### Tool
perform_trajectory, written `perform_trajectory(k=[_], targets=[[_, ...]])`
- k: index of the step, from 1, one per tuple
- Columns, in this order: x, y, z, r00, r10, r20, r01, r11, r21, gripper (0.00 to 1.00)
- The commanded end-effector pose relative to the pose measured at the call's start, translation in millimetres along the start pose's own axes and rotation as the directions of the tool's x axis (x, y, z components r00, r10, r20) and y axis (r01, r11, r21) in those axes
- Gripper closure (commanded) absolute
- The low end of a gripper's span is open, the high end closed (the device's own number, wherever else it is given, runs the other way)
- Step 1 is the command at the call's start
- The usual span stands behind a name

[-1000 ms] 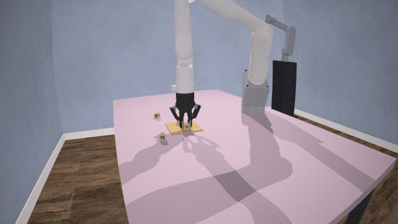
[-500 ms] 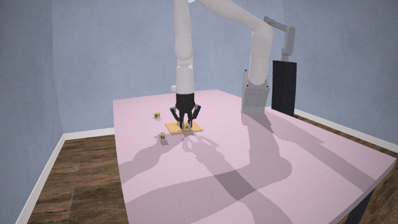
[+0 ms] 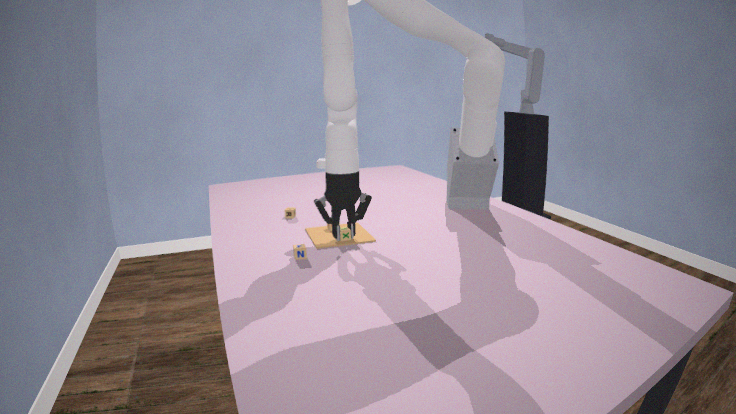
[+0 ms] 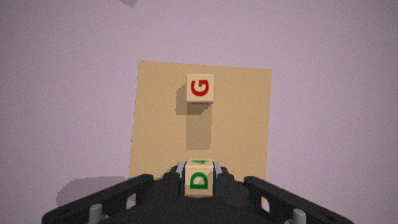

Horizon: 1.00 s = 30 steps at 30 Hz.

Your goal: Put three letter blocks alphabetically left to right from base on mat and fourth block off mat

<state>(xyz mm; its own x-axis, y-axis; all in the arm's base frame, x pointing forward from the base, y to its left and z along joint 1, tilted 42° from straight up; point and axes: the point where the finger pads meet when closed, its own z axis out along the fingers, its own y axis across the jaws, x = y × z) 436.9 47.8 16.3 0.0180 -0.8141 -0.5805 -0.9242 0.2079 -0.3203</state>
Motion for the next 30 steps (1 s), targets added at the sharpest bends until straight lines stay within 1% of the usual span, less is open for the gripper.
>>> perform_trajectory(k=[1,17,18,20,21,23,24,26,27,29,30], targets=[[0.3,-0.4,-0.4,1.000,0.000,-0.001,0.000,1.000,0.001,0.79],[0.3,-0.4,-0.4,1.000,0.000,-0.001,0.000,1.000,0.001,0.79],[0.3,-0.4,-0.4,1.000,0.000,-0.001,0.000,1.000,0.001,0.75],[0.3,-0.4,-0.4,1.000,0.000,-0.001,0.000,1.000,0.001,0.75],[0.3,-0.4,-0.4,1.000,0.000,-0.001,0.000,1.000,0.001,0.71],[0.3,-0.4,-0.4,1.000,0.000,-0.001,0.000,1.000,0.001,0.71],[0.3,-0.4,-0.4,1.000,0.000,-0.001,0.000,1.000,0.001,0.67],[0.3,-0.4,-0.4,1.000,0.000,-0.001,0.000,1.000,0.001,0.67],[0.3,-0.4,-0.4,1.000,0.000,-0.001,0.000,1.000,0.001,0.63],[0.3,-0.4,-0.4,1.000,0.000,-0.001,0.000,1.000,0.001,0.63],[0.3,-0.4,-0.4,1.000,0.000,-0.001,0.000,1.000,0.001,0.59]])
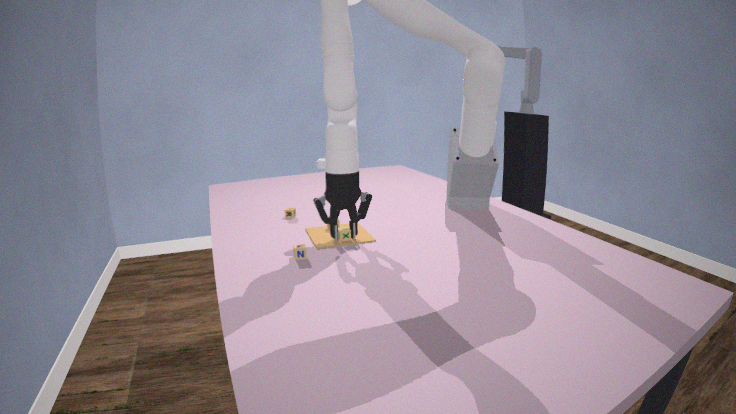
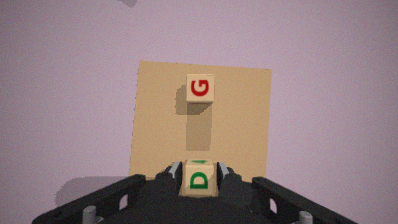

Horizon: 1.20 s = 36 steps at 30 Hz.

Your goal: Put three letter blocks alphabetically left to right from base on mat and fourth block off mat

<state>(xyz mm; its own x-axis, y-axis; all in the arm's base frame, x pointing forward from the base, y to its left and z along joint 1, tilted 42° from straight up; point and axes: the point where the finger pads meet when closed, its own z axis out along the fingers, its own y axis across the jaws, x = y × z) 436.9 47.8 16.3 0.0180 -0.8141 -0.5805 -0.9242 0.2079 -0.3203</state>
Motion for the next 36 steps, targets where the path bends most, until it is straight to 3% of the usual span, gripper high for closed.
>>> perform_trajectory(k=[1,13,21,31,36], targets=[[0.3,-0.4,-0.4,1.000,0.000,-0.001,0.000,1.000,0.001,0.59],[0.3,-0.4,-1.3,1.000,0.000,-0.001,0.000,1.000,0.001,0.59],[0.3,-0.4,-17.5,1.000,0.000,-0.001,0.000,1.000,0.001,0.59],[0.3,-0.3,-69.5,1.000,0.000,-0.001,0.000,1.000,0.001,0.59],[0.2,-0.3,-85.9,1.000,0.000,-0.001,0.000,1.000,0.001,0.59]])
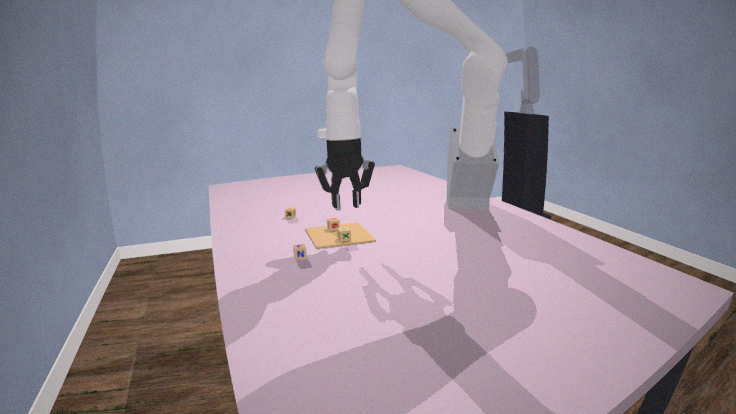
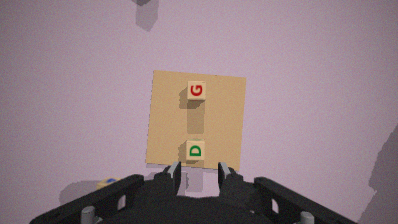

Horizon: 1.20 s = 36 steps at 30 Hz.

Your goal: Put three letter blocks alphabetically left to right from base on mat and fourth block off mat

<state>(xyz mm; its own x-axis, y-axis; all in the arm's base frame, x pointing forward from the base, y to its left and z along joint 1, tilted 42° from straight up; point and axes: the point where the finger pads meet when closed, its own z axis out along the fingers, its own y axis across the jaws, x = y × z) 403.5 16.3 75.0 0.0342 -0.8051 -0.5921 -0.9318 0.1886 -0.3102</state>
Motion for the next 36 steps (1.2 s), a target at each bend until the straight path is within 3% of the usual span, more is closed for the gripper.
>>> perform_trajectory(k=[1,8,9,36], targets=[[9.1,-5.4,-12.5,1.000,0.010,-0.020,-0.009,1.000,0.022,0.59],[9.0,-5.3,-17.0,1.000,0.010,-0.020,-0.009,1.000,0.022,0.59],[9.0,-5.3,-17.0,1.000,0.010,-0.020,-0.009,1.000,0.022,0.00],[6.3,-9.2,-16.2,0.999,-0.041,-0.017,0.041,0.999,0.020,0.00]])
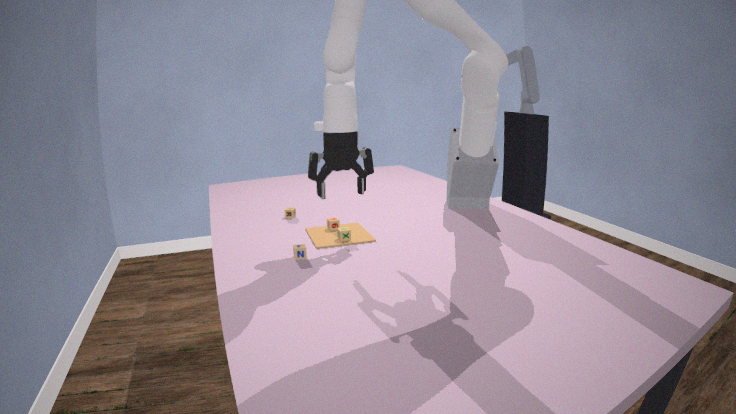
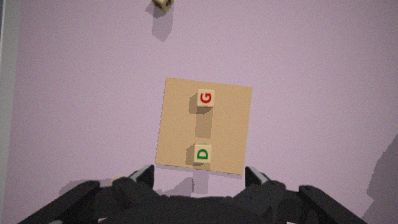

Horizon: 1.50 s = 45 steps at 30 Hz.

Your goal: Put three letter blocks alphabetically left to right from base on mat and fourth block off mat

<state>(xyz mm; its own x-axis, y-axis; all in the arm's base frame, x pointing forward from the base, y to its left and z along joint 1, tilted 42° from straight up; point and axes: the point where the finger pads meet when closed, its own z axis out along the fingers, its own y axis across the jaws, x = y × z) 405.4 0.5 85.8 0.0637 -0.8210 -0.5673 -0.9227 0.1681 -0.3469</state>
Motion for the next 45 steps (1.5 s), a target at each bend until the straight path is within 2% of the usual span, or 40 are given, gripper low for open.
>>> perform_trajectory(k=[1,4,7,11,15,17,20,24,28,31,36,37,45], targets=[[-1.4,-3.2,0.4,1.000,-0.028,0.002,0.028,1.000,0.001,0.00],[-7.3,-12.3,2.0,0.990,-0.143,0.012,0.143,0.990,0.000,0.00],[-15.3,-25.4,4.1,0.951,-0.307,0.022,0.307,0.952,0.002,0.00],[-26.6,-45.8,6.7,0.839,-0.544,0.030,0.544,0.839,0.008,0.00],[-36.3,-66.9,8.5,0.669,-0.743,0.028,0.743,0.669,0.013,0.00],[-36.3,-66.9,8.5,0.669,-0.743,0.028,0.743,0.669,0.013,0.00],[-42.6,-83.8,9.3,0.509,-0.860,0.019,0.860,0.509,0.013,0.00],[-48.4,-102.6,9.4,0.322,-0.947,0.006,0.947,0.322,0.006,0.00],[-51.6,-115.3,9.1,0.196,-0.981,-0.003,0.981,0.196,-0.002,0.00],[-52.5,-119.2,9.0,0.158,-0.987,-0.006,0.987,0.158,-0.005,0.00],[-52.7,-119.8,8.9,0.151,-0.988,-0.007,0.988,0.151,-0.006,0.00],[-52.7,-119.8,8.9,0.151,-0.988,-0.007,0.988,0.151,-0.006,0.38],[-52.7,-119.8,8.9,0.151,-0.988,-0.007,0.988,0.151,-0.006,0.38]])
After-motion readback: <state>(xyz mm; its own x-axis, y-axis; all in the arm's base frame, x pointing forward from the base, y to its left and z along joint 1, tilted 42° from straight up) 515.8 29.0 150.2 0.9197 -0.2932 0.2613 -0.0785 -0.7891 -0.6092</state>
